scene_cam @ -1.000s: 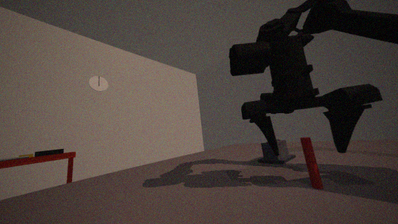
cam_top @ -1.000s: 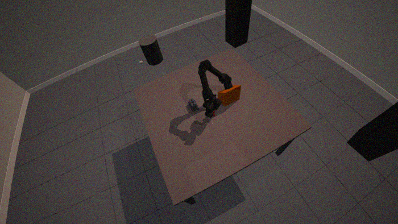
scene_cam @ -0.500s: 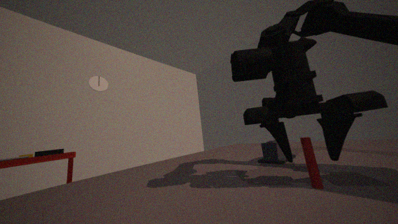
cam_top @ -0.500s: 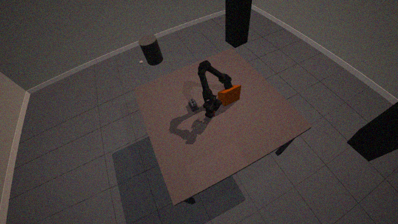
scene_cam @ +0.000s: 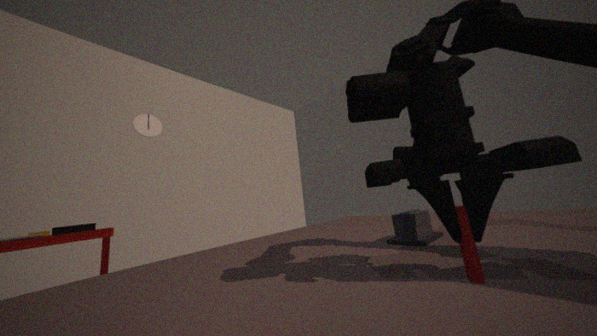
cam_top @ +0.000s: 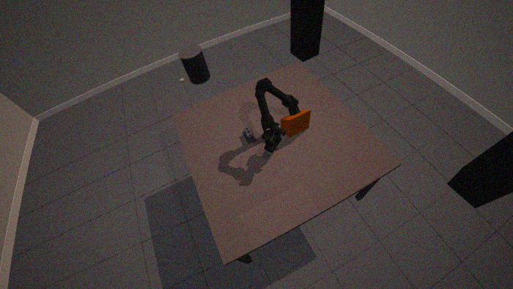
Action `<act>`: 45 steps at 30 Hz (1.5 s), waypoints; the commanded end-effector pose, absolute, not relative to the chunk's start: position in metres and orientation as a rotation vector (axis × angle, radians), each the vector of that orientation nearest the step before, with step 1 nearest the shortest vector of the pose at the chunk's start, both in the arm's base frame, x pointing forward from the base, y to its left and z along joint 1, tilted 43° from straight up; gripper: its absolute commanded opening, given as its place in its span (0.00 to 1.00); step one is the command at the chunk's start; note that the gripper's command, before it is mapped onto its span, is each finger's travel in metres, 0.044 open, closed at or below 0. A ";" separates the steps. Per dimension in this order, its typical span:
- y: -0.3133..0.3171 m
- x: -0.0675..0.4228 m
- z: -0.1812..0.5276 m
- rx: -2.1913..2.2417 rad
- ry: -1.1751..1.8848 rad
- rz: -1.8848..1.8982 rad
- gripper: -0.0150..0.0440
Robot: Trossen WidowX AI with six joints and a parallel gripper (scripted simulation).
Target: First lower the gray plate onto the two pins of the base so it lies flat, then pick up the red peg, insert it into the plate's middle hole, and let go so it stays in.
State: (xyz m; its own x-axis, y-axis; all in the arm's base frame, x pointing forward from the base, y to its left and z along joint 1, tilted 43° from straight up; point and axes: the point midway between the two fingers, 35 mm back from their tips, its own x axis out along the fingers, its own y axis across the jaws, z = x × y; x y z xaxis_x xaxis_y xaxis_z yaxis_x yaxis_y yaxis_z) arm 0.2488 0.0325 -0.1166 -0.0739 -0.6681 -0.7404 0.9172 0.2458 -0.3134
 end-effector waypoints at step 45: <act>0.060 0.286 -0.044 0.332 1.002 -1.326 0.25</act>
